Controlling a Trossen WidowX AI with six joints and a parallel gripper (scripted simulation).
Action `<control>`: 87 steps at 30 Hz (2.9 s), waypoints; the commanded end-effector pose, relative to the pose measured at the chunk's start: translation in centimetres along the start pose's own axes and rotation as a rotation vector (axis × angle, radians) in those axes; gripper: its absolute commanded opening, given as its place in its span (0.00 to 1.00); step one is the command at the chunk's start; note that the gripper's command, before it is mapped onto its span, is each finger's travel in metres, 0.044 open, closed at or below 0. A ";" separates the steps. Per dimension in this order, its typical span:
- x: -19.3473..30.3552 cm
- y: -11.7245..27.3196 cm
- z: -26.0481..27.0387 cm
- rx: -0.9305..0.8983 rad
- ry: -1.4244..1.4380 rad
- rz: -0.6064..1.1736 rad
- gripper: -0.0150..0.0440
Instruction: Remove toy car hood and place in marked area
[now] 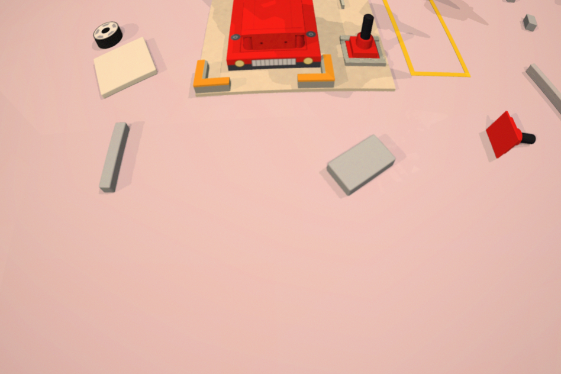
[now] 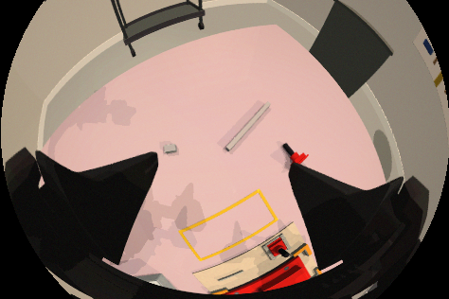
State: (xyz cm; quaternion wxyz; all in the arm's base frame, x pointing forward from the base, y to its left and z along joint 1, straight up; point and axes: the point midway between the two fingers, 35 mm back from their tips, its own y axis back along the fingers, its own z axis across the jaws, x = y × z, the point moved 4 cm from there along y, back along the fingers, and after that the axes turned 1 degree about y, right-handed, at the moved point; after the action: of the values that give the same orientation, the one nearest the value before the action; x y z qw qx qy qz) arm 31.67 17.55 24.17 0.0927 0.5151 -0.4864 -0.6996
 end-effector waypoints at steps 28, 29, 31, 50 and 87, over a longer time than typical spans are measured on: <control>23.1 5.8 -16.0 0.353 -0.946 0.604 1.00; 23.1 5.7 -16.0 0.353 -0.946 0.604 1.00; 23.2 5.6 -16.0 0.353 -0.946 0.604 1.00; 24.2 4.2 -16.1 0.353 -0.946 0.604 1.00; 26.0 1.7 -16.1 0.353 -0.946 0.604 1.00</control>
State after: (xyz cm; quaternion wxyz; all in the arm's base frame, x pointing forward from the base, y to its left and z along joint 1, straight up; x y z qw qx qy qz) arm 32.41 -9.11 9.39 -0.0256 -0.0038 -0.7084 -0.7054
